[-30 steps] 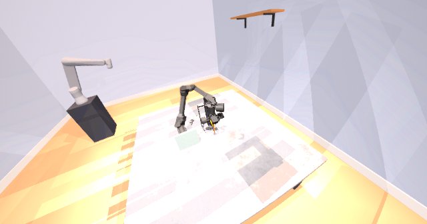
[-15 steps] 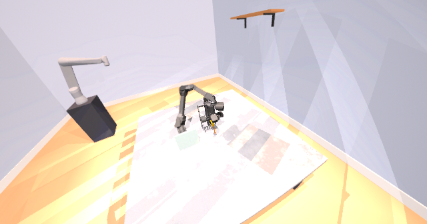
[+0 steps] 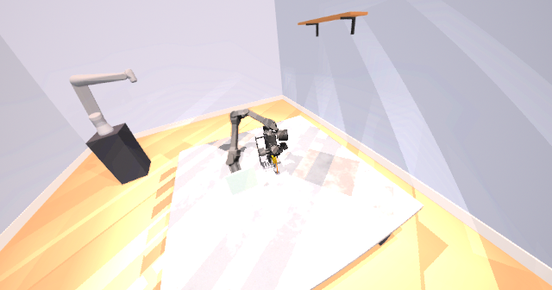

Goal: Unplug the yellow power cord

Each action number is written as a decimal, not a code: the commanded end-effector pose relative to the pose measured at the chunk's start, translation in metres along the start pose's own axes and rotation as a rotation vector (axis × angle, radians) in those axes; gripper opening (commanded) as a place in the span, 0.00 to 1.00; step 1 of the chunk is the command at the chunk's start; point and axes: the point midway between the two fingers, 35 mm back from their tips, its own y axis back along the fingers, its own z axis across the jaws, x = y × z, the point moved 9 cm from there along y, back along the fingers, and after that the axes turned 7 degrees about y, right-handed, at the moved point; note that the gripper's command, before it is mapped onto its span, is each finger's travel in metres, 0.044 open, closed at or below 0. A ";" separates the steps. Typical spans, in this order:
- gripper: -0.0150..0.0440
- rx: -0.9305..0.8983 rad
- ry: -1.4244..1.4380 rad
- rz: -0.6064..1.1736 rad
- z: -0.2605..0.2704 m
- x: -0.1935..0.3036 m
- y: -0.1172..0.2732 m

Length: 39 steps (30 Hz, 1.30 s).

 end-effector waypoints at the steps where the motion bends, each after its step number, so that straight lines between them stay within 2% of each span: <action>1: 0.53 0.001 -0.004 0.006 -0.001 0.006 -0.001; 17: 0.53 0.001 -0.004 0.006 -0.001 0.006 -0.013; 21: 0.35 0.000 0.002 0.001 0.000 0.006 -0.010; 29: 0.26 0.000 0.002 0.001 0.000 0.006 -0.010; 39: 0.25 0.000 0.000 -0.001 0.000 -0.006 -0.010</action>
